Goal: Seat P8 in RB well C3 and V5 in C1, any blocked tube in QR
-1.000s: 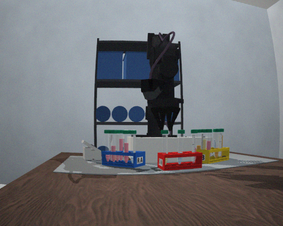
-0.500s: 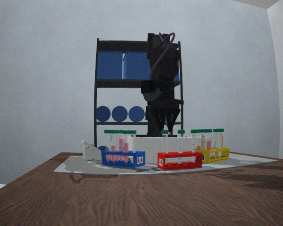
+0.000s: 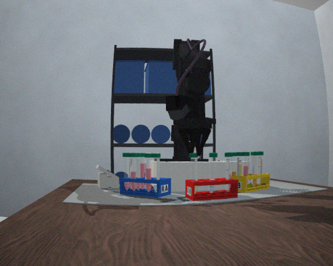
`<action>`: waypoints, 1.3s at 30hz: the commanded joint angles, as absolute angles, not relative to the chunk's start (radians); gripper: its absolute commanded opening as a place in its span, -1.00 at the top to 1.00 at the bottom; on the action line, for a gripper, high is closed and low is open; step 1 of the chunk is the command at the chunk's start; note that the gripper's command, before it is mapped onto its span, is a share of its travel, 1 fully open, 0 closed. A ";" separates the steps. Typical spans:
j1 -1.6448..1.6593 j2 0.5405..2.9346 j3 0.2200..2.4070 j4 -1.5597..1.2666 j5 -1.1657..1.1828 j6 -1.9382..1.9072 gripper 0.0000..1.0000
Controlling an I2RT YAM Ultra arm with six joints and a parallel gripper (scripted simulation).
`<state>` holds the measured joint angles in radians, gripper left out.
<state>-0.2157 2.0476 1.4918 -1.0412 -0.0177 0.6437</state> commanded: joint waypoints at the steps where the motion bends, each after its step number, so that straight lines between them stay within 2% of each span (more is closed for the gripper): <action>1: -0.215 2.037 1.495 -1.034 -0.017 0.644 1.00; 39: -0.217 2.007 1.542 -1.084 -0.015 0.645 1.00</action>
